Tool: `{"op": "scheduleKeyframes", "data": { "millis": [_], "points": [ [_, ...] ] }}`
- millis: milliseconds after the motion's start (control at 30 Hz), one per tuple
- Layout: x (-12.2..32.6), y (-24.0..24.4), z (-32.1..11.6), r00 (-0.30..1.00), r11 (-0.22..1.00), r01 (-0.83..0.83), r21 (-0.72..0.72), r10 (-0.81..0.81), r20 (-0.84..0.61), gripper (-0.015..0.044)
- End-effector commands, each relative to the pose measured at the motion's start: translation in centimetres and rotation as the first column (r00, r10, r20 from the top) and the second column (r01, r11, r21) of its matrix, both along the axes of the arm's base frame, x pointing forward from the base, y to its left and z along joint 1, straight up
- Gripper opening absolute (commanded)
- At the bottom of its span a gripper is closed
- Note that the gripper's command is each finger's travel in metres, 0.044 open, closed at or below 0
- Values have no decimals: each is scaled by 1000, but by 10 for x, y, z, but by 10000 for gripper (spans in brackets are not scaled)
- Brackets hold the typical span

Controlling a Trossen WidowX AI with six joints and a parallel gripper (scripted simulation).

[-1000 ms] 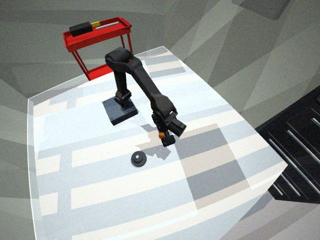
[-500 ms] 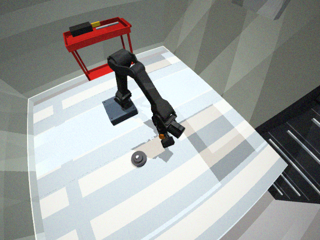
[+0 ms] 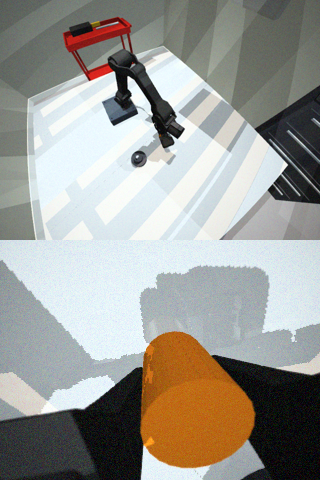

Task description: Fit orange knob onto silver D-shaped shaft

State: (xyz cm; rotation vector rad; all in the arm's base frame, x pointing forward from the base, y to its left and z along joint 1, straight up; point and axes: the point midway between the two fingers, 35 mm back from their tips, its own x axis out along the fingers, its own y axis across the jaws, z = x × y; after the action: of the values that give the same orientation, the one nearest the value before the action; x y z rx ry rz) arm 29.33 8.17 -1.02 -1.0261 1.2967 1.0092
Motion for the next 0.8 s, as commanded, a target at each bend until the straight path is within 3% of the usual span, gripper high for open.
{"op": "scheduleKeyframes", "data": {
  "millis": [0, 200, 767],
  "points": [
    [0, 0, 0, 1000, 1000, -2, 3, 2, -2, 118],
    [1, 1, 7, 1000, 1000, -2, 3, 2, -2, 0],
    [8, 2, 57, 1000, 1000, -2, 3, 2, -1, 0]
  ]
}}
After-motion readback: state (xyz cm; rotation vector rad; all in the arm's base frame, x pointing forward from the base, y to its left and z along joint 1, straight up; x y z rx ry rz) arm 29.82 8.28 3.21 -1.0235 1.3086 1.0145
